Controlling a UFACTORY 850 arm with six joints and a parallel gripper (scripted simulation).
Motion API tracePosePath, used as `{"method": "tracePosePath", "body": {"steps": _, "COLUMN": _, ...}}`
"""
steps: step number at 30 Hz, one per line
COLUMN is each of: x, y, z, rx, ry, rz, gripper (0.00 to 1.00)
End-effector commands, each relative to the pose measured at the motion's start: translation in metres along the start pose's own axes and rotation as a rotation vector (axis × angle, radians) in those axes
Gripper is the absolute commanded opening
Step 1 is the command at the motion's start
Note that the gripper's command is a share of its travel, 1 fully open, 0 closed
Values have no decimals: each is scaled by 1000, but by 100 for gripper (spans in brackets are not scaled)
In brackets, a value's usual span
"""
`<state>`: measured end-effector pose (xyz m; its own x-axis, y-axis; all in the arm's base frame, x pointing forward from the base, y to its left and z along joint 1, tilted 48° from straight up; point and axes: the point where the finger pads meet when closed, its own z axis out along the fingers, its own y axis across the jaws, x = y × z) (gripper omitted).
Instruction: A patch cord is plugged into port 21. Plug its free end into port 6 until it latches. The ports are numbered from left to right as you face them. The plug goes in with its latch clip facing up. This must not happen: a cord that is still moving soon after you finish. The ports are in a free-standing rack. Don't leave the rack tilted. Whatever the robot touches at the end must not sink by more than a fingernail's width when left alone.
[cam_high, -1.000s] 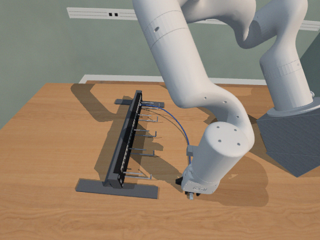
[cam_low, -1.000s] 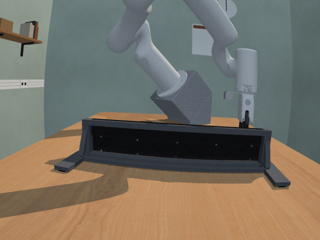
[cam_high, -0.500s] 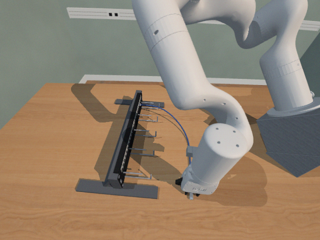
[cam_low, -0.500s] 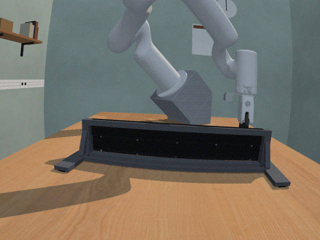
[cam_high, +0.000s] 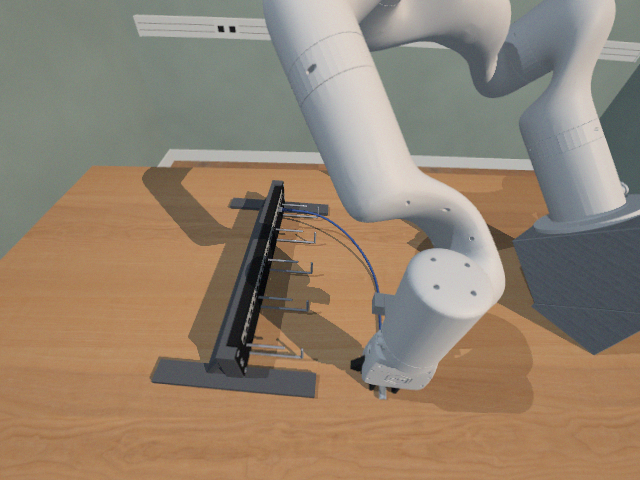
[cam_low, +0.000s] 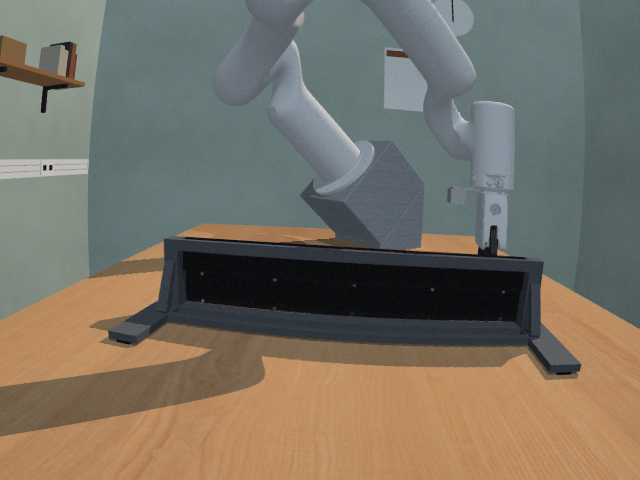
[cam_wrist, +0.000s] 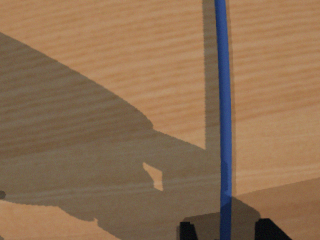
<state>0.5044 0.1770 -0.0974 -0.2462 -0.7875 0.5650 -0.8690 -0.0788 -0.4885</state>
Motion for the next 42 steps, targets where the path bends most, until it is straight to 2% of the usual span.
{"method": "tracePosePath", "body": {"steps": 1, "x": 0, "y": 0, "z": 0, "rx": 1, "ry": -1, "rz": 0, "gripper": 39}}
{"method": "tracePosePath", "body": {"steps": 21, "x": 0, "y": 0, "z": 0, "rx": 1, "ry": -1, "rz": 0, "gripper": 39}}
{"method": "tracePosePath", "body": {"steps": 22, "x": 0, "y": 0, "z": 0, "rx": 1, "ry": -1, "rz": 0, "gripper": 0}}
{"method": "tracePosePath", "body": {"steps": 42, "x": 0, "y": 0, "z": 0, "rx": 1, "ry": -1, "rz": 0, "gripper": 0}}
